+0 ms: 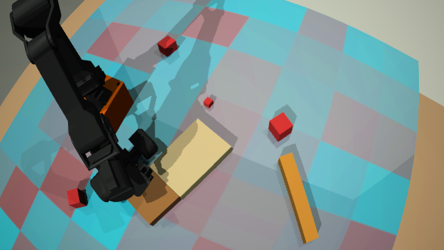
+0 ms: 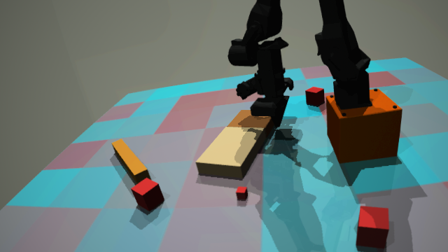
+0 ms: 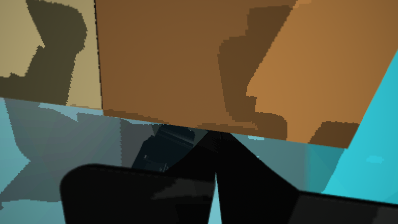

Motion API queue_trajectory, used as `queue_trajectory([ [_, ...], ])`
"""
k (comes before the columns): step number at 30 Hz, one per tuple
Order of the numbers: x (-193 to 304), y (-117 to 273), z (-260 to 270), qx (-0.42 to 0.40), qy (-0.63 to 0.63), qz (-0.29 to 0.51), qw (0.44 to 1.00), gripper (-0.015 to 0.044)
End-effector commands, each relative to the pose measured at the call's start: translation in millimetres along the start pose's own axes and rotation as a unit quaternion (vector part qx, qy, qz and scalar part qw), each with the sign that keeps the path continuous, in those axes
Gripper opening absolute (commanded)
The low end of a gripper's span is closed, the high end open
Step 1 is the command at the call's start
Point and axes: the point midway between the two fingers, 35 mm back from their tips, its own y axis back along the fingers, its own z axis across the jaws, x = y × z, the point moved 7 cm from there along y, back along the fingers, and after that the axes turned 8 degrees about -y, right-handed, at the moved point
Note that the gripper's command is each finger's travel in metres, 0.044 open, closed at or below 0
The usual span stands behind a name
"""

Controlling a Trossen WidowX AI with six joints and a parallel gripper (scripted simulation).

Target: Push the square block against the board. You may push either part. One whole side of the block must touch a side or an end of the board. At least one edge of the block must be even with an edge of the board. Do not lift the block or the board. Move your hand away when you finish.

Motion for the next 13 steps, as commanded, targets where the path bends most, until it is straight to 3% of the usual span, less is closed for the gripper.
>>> queue_trajectory([
  [1,-5.3,-0.1,0.5,-0.001,-0.003,0.000,1.000,0.0000],
  [13,-5.1,0.1,0.1,-0.001,-0.003,0.000,1.000,0.0000],
])
